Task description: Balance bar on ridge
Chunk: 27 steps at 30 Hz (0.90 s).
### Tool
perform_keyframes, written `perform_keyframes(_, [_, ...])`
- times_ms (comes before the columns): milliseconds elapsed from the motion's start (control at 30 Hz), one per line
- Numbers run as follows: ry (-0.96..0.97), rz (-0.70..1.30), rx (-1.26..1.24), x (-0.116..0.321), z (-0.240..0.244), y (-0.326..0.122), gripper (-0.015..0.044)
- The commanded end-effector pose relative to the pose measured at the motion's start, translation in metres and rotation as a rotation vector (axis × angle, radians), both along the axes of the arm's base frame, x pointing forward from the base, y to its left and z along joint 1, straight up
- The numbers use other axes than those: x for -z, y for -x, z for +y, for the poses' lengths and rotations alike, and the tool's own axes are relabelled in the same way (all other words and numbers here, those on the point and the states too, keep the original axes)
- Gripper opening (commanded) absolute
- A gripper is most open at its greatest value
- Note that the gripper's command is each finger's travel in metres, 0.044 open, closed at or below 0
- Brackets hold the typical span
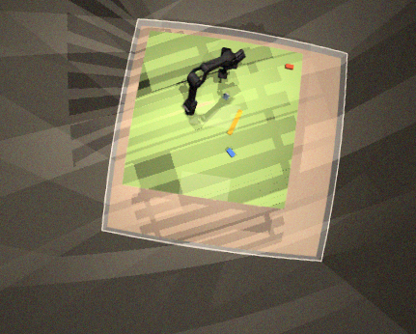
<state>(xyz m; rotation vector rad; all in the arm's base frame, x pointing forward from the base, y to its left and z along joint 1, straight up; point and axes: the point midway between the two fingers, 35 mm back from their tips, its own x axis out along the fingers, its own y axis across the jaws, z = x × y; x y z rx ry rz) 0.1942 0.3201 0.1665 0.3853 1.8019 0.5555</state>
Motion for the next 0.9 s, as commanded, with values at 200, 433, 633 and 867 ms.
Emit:
perform_keyframes(200, [0.012,-0.178,-0.091,0.009,-0.033,-0.045,0.0315])
perform_keyframes(433, [0.036,-0.297,-0.171,0.015,-0.061,-0.075,0.0315])
perform_keyframes(633, [0.081,-0.389,-0.234,0.020,-0.092,-0.099,0.0315])
perform_keyframes(867, [0.133,-0.476,-0.327,0.025,-0.127,-0.121,0.0315])
